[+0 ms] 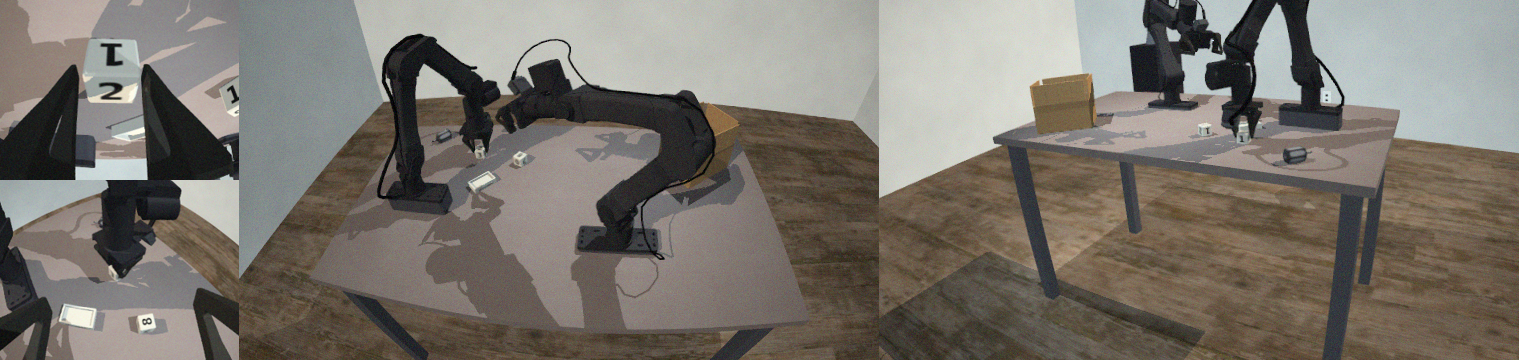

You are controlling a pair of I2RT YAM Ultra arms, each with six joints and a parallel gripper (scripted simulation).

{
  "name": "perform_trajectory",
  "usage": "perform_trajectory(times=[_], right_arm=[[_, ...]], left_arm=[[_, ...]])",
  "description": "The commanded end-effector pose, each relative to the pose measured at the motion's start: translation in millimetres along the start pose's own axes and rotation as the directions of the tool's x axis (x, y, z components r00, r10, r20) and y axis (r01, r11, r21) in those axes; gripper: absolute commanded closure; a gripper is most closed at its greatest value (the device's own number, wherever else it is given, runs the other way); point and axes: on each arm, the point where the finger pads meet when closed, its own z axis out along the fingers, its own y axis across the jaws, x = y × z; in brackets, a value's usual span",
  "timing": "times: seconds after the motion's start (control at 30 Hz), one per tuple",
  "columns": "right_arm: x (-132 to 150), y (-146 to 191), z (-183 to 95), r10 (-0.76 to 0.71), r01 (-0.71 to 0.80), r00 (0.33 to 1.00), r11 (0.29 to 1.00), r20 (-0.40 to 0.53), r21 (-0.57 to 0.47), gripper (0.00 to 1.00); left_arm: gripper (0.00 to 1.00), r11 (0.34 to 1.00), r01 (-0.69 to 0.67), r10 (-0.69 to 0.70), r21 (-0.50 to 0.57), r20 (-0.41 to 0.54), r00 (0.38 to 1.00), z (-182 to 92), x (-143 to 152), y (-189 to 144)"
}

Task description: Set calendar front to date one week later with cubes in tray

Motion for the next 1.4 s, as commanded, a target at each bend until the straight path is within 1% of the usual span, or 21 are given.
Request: perform_trajectory(times=[0.0,0.03,0.1,0.13,0.2,0.23,0.3,0.5,0.57,0.63,0.67,0.7,0.77,0.8,1.0,1.07,1.13,1.17,1.23,1.37], right_arm=[[-12,-1,-3,0.002,-0.002,1.000,1.000,0.022,0.003,0.00],[-12,-1,-3,0.002,-0.002,1.000,1.000,0.022,0.003,0.00],[-12,-1,-3,0.002,-0.002,1.000,1.000,0.022,0.003,0.00],[-12,-1,-3,0.002,-0.002,1.000,1.000,0.022,0.003,0.00],[-12,-1,-3,0.002,-0.002,1.000,1.000,0.022,0.003,0.00],[-12,-1,-3,0.002,-0.002,1.000,1.000,0.022,0.003,0.00],[-12,-1,-3,0.002,-0.002,1.000,1.000,0.022,0.003,0.00],[-12,-1,-3,0.002,-0.002,1.000,1.000,0.022,0.003,0.00],[-12,-1,-3,0.002,-0.002,1.000,1.000,0.022,0.003,0.00],[-12,-1,-3,0.002,-0.002,1.000,1.000,0.022,0.003,0.00],[-12,-1,-3,0.002,-0.002,1.000,1.000,0.022,0.003,0.00],[-12,-1,-3,0.002,-0.002,1.000,1.000,0.022,0.003,0.00],[-12,-1,-3,0.002,-0.002,1.000,1.000,0.022,0.003,0.00],[-12,-1,-3,0.002,-0.002,1.000,1.000,0.022,0.003,0.00],[-12,-1,-3,0.002,-0.002,1.000,1.000,0.022,0.003,0.00],[-12,-1,-3,0.002,-0.002,1.000,1.000,0.022,0.003,0.00],[-12,-1,-3,0.002,-0.002,1.000,1.000,0.022,0.003,0.00],[-12,-1,-3,0.002,-0.002,1.000,1.000,0.022,0.003,0.00],[-12,-1,-3,0.002,-0.002,1.000,1.000,0.022,0.003,0.00],[-12,-1,-3,0.002,-0.002,1.000,1.000,0.022,0.003,0.00]], left_arm=[[0.52,0.999,-0.020,0.019,0.027,0.036,0.999,-3,-7,-9],[0.57,0.999,-0.021,0.020,0.026,0.034,0.999,-3,-5,-5],[0.57,0.999,-0.021,0.020,0.026,0.034,0.999,-3,-5,-5],[0.61,0.999,-0.021,0.020,0.026,0.034,0.999,-3,-5,-5],[0.61,0.999,-0.021,0.020,0.026,0.034,0.999,-3,-4,-4],[0.65,0.999,-0.021,0.020,0.026,0.034,0.999,-3,-4,-4],[0.65,0.999,-0.021,0.020,0.026,0.034,0.999,-3,-3,-4],[0.74,1.000,-0.021,0.020,0.024,0.031,0.999,-3,-2,-2],[0.74,1.000,-0.021,0.020,0.024,0.031,0.999,-3,-2,-2],[0.96,1.000,-0.019,0.018,0.024,0.031,0.999,-3,-1,-1],[1.00,1.000,-0.019,0.018,0.024,0.031,0.999,-3,-1,-1],[1.00,1.000,-0.019,0.018,0.024,0.031,0.999,-3,-1,-1],[0.77,1.000,-0.019,0.018,0.019,0.021,1.000,-7,0,0],[0.73,1.000,-0.018,0.018,0.020,0.025,1.000,-10,-1,-1],[0.73,1.000,-0.017,0.017,0.024,0.031,0.999,-54,-3,-1],[0.73,1.000,-0.017,0.016,0.024,0.031,0.999,-65,-2,0],[0.73,1.000,-0.017,0.016,0.024,0.031,0.999,-65,-2,0],[0.73,0.999,-0.017,0.016,0.033,0.048,0.999,-65,-6,-3],[0.73,0.999,-0.017,0.015,0.037,0.054,0.998,-58,-8,-4],[0.73,0.999,-0.014,0.011,0.040,0.060,0.998,-33,-11,-7]])
